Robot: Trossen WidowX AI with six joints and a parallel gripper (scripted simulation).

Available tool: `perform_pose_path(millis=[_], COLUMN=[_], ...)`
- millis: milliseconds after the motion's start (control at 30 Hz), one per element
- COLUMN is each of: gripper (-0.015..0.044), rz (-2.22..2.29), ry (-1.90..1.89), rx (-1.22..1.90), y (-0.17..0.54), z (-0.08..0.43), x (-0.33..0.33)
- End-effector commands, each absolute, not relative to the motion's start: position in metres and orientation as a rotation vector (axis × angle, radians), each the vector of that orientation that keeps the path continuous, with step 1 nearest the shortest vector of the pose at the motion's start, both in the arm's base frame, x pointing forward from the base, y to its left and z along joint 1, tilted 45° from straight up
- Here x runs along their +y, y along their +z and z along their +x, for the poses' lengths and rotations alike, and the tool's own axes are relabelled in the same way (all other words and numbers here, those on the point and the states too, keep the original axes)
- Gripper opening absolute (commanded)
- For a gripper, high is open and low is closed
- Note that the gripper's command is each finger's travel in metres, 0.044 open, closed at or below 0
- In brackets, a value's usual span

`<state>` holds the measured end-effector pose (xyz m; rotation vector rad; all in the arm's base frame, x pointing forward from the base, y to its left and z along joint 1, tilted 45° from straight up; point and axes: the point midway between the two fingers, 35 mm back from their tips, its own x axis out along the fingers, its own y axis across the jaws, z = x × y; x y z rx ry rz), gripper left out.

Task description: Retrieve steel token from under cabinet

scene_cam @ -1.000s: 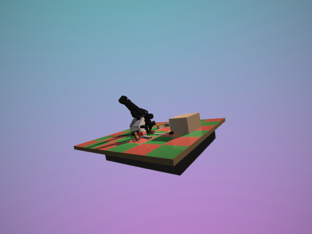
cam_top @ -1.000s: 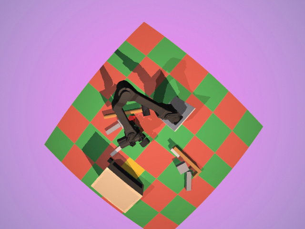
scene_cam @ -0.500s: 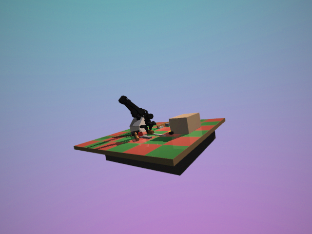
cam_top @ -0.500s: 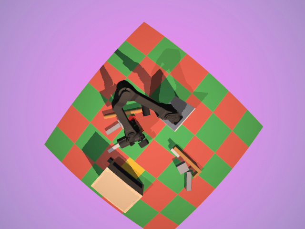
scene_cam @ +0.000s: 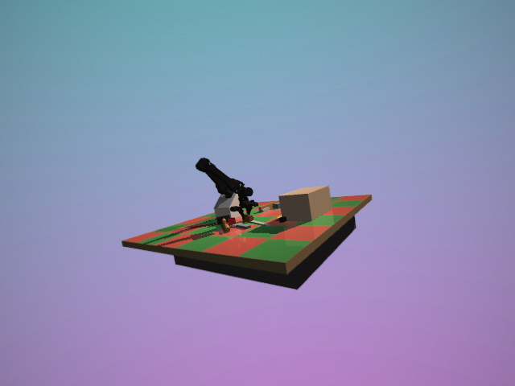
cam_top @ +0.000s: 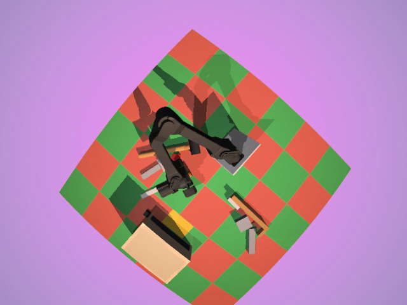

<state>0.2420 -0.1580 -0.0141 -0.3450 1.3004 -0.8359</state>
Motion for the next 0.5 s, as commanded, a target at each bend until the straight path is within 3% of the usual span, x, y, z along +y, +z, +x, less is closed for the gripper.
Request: perform_pose_path(millis=[0, 467], gripper=[0.0000, 0.0000], rz=[-0.313, -0.225], ry=[-0.855, -0.922], rx=[1.277, 1.225], y=[-0.0136, -0.0132], z=[0.2432, 0.2430], x=[-0.1567, -0.1571])
